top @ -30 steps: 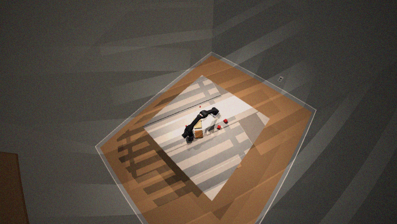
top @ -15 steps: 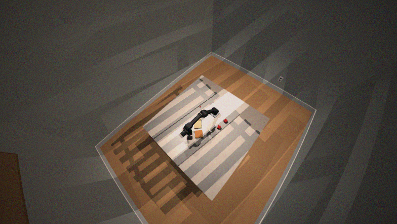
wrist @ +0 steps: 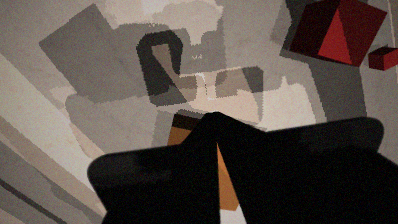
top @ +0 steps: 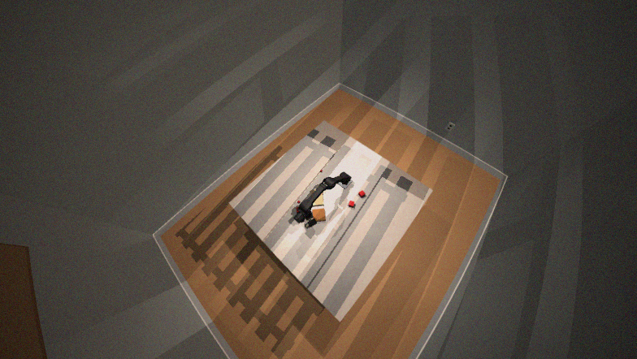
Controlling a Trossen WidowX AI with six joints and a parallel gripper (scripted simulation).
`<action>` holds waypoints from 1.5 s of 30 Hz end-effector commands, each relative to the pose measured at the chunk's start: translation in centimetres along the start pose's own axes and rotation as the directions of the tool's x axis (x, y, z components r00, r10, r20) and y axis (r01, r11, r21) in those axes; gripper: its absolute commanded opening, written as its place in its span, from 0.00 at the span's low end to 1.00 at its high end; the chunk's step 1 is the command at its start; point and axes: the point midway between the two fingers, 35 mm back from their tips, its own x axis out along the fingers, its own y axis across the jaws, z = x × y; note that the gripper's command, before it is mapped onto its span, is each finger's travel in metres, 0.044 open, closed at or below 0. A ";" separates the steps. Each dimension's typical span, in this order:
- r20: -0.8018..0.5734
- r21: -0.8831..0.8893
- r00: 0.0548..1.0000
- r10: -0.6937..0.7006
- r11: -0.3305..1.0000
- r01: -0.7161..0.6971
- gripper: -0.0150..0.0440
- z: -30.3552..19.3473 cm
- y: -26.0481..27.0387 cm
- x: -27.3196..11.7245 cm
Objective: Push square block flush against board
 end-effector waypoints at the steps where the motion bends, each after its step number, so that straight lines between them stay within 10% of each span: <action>1: -0.004 -0.130 1.000 -0.001 0.992 0.001 0.25 -0.6 0.9 0.1; 27: -0.008 -0.853 1.000 0.005 0.521 -0.009 0.25 -4.8 7.2 0.2; 45: -0.009 -0.921 1.000 0.005 0.389 -0.010 0.25 -5.5 8.1 5.7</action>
